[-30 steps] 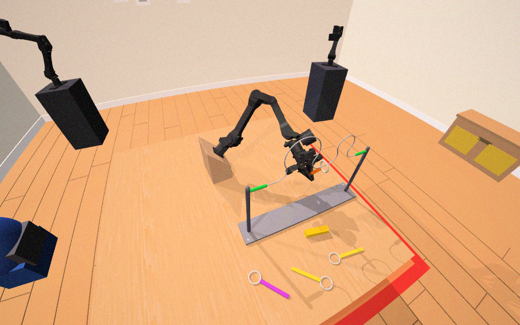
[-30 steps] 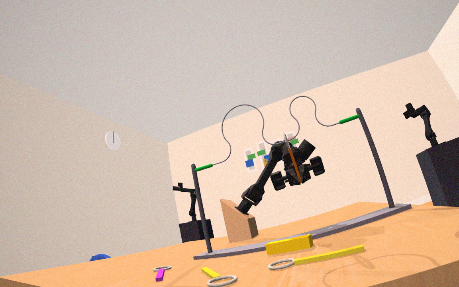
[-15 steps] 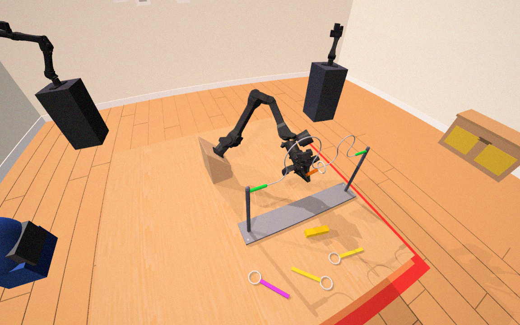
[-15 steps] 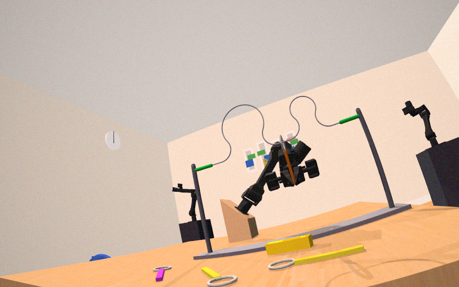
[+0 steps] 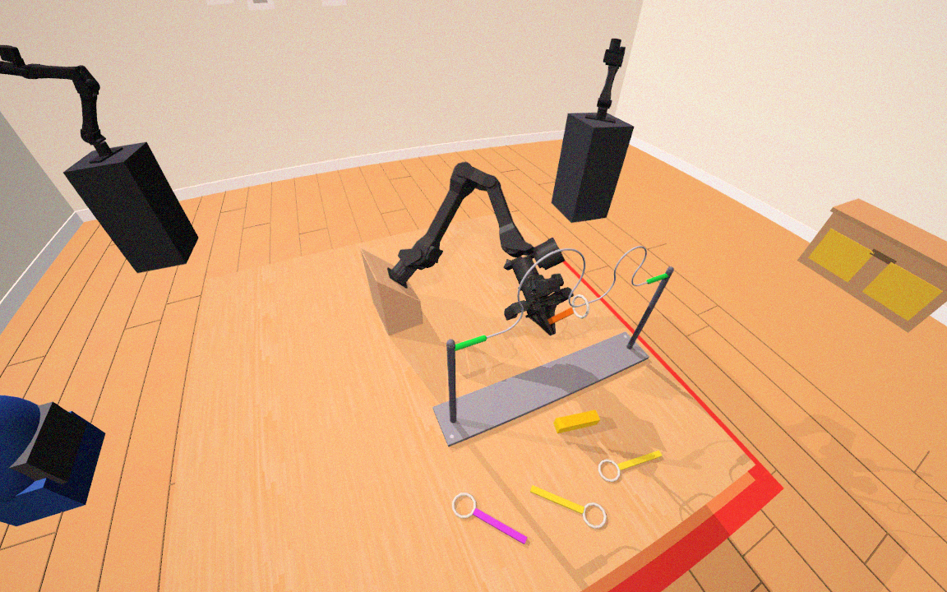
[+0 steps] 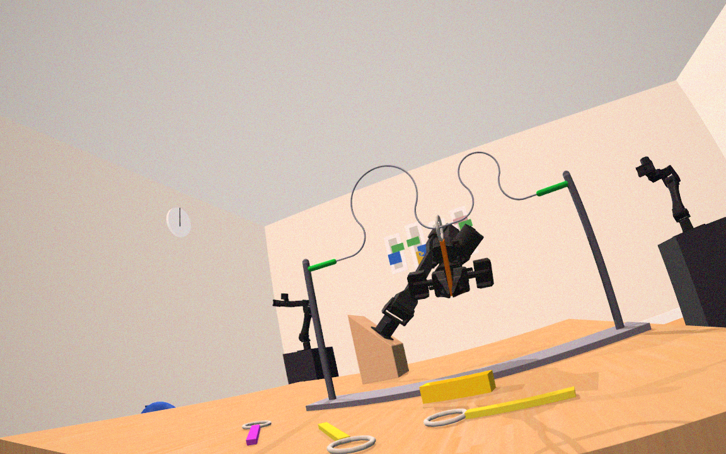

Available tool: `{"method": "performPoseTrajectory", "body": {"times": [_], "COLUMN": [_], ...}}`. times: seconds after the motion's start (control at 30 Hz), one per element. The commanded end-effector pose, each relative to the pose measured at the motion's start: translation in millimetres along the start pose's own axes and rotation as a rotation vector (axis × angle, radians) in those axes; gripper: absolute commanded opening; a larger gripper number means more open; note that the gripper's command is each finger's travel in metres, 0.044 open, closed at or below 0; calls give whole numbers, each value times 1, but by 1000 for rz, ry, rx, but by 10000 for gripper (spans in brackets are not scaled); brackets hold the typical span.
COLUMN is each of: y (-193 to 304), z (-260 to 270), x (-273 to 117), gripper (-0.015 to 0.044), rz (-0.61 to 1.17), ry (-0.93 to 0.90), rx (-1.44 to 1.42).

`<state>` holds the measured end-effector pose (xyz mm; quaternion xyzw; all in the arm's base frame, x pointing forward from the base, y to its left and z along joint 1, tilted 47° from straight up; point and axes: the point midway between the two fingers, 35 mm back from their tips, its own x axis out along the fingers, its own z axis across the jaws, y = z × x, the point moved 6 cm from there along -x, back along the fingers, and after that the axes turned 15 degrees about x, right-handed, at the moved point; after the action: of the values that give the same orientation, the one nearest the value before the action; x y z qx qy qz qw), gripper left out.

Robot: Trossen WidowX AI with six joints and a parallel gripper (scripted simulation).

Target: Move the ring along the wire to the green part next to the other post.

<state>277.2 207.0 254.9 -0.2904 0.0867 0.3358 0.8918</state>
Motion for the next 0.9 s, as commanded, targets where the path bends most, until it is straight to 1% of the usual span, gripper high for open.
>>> {"method": "performPoseTrajectory", "body": {"times": [0.0,0.4,0.87], "y": [-3,-16,-43], "z": [-8,-36,-67], "x": [-2,-7,-20], "gripper": [-150,-150,-150], "rz": [-4,-15,-26], "ry": [22,127,285], "rx": [-45,-247,-544]}}
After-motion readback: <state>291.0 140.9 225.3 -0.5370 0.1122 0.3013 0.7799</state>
